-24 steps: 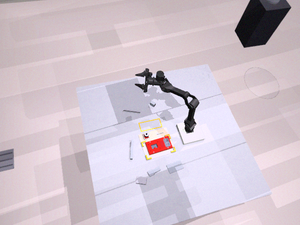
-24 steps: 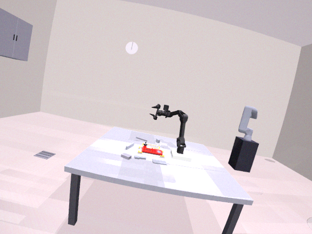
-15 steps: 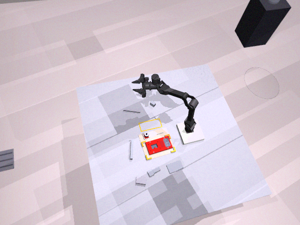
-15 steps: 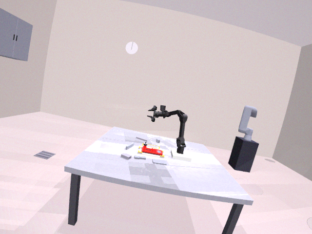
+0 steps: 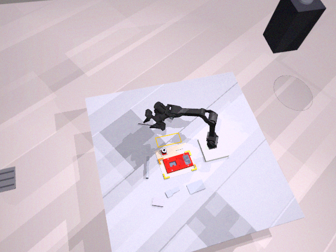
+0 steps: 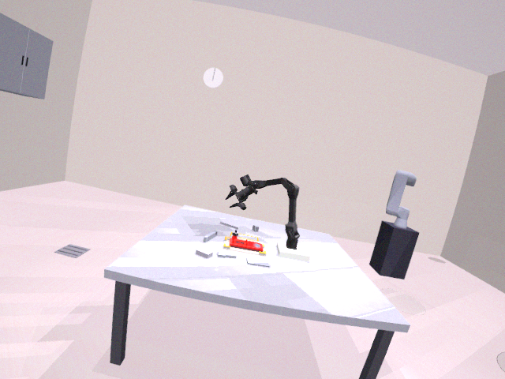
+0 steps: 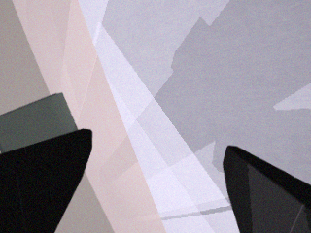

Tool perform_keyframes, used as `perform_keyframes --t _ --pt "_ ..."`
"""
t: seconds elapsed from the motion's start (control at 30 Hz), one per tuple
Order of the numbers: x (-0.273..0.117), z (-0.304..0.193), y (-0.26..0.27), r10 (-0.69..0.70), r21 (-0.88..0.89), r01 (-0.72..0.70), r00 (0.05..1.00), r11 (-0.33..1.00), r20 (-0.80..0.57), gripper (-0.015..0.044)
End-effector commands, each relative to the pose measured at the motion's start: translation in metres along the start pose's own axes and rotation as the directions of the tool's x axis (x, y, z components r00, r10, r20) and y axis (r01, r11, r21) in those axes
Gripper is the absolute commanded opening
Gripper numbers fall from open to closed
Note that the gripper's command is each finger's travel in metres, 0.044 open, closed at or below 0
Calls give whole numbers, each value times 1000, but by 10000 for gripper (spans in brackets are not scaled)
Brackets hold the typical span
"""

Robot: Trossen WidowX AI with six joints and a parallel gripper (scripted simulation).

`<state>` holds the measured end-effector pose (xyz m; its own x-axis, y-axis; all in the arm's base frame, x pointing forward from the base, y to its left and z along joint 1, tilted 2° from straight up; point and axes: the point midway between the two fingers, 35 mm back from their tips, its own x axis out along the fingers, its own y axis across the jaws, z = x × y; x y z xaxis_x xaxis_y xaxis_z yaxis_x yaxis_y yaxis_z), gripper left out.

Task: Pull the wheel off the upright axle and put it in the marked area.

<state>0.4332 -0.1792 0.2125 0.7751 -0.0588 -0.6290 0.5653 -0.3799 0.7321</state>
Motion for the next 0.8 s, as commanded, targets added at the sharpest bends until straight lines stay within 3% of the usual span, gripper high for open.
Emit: perform_keyframes --t 0.0,0.17,0.3,0.77 --pt "13 -38 -54 -262 -93 265 964 960 40 300" --pt "2 -77 -119 -547 -232 565 825 792 142 300" --pt "-19 -96 -155 -677 -322 716 695 620 242 300" --pt "-17 -101 -155 -685 -329 726 684 604 251 300"
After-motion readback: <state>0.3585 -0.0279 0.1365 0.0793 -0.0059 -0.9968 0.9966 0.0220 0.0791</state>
